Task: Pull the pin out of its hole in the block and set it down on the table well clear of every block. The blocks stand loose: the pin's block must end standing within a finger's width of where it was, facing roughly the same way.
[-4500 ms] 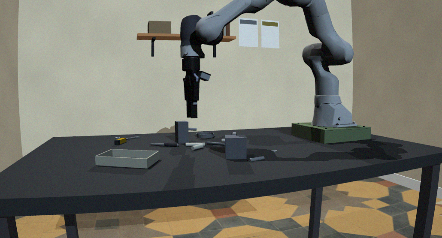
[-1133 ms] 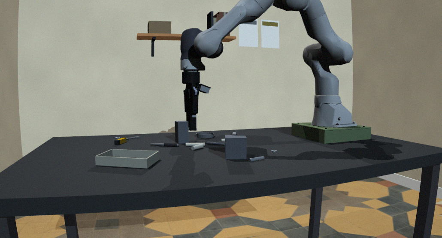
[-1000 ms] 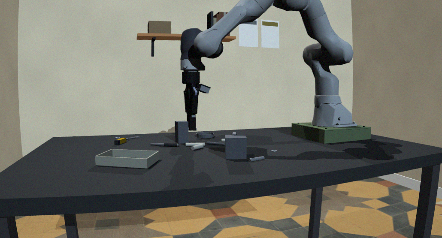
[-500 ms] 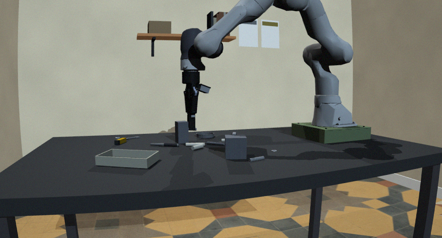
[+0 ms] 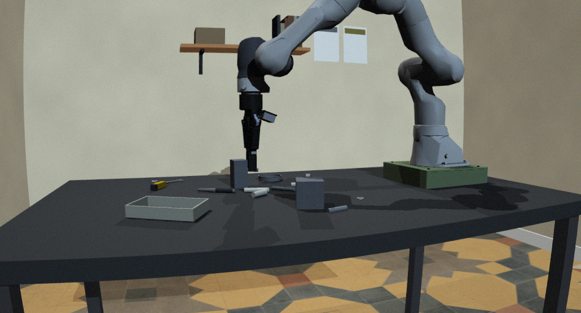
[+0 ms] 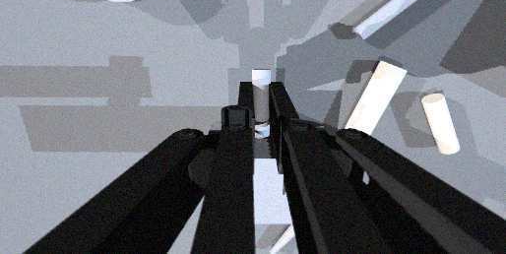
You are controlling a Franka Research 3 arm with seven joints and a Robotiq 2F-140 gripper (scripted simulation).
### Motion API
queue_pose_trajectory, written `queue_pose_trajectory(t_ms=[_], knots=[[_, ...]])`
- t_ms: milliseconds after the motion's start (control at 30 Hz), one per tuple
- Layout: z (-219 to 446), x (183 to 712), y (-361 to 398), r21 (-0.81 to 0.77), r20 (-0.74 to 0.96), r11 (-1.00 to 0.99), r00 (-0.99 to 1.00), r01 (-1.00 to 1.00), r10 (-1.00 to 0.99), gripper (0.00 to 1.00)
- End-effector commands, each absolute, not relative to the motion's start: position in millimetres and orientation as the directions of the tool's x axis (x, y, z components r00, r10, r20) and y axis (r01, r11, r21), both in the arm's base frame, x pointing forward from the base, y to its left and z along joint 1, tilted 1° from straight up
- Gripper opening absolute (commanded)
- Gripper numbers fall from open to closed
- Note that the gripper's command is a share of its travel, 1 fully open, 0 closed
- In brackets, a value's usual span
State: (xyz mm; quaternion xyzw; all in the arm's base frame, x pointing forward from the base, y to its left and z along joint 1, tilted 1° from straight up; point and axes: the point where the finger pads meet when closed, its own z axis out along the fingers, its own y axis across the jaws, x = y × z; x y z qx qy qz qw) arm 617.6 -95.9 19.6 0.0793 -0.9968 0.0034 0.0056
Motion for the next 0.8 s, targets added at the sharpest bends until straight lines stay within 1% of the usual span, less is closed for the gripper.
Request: queue_pose_trajectory(t_ms=[0,767], knots=[[18.6,617.7,-95.6,-0.005,0.011,0.987,-0.987,-0.16,-0.16,0.1],[18.4,615.6,-96.2,-0.005,0.011,0.987,-0.987,-0.159,-0.159,0.1]])
